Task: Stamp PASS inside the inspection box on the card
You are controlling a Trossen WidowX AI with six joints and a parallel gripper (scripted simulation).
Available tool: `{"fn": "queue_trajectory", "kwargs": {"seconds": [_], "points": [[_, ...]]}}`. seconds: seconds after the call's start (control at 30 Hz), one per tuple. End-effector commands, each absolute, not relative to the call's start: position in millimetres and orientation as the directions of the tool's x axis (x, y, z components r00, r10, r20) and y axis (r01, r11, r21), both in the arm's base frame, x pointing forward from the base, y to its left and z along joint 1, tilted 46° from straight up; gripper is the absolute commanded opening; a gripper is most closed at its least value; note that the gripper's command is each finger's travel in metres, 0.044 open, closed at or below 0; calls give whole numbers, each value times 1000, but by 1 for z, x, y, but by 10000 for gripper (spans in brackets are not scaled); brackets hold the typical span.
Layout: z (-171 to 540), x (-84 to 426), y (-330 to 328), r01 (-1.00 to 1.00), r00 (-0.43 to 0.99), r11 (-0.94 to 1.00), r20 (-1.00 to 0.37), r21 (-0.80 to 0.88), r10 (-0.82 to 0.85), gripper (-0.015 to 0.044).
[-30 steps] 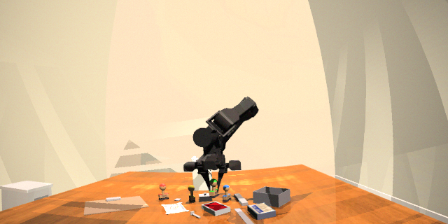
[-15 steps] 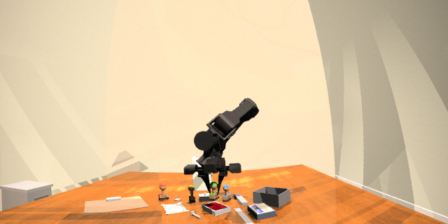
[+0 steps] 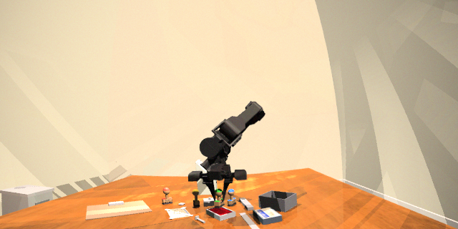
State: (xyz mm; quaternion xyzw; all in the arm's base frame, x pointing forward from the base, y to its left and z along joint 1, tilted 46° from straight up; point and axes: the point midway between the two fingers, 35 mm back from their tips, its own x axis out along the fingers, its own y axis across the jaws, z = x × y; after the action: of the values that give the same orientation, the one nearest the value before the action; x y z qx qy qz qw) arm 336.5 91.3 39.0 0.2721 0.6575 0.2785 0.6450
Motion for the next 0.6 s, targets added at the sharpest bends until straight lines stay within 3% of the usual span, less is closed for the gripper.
{"fn": "queue_trajectory", "kwargs": {"seconds": [0.0, 0.57], "points": [[37, 336, 93, 3, -20, 694, -694, 720, 720, 0], [30, 335, 101, 2, -19, 692, -692, 722, 721, 0]]}}
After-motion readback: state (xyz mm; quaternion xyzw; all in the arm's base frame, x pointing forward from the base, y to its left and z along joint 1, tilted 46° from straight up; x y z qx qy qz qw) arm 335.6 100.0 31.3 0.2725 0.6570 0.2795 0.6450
